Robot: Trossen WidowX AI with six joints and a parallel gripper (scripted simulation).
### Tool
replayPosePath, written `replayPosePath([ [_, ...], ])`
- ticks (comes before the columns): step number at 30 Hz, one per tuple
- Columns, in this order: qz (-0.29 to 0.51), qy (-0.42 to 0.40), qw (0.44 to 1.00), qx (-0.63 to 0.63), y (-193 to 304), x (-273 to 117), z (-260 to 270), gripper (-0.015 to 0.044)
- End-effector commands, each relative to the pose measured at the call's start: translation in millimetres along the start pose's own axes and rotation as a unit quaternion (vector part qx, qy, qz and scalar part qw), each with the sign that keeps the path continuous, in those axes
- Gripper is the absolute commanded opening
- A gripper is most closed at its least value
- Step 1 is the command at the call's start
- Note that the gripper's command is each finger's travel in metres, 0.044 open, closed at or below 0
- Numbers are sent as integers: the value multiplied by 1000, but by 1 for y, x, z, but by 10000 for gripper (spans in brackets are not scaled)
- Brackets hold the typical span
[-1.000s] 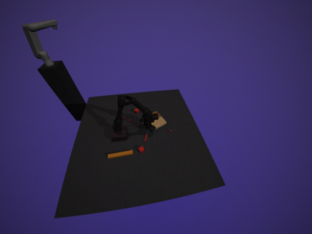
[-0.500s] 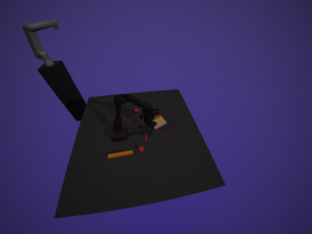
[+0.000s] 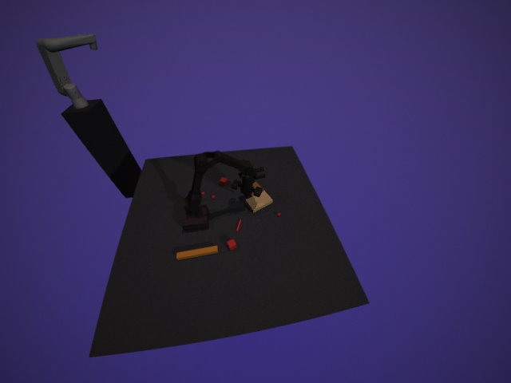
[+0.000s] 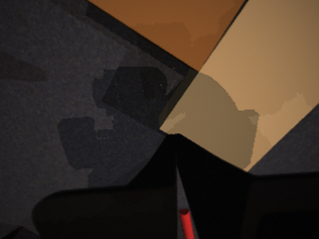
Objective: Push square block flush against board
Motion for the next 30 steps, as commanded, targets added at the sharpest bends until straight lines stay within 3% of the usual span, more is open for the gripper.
replayPosePath([
  [1,0,1,998,-55,-17,0,5,0],
  [19,-10,-2,956,-292,-86,1,48,0],
  [30,-3,3,887,-461,-135,0,84,0],
])
Point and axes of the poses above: the point midway between the two fingers, 35 mm back from their tips, its own x axis out along the fingers, its own z axis across the jaws, y = z × x, the point moved 3 cm from there along -x, back along the fingers, and after that the axes turned 12 degrees about x, right-handed, at the moved point
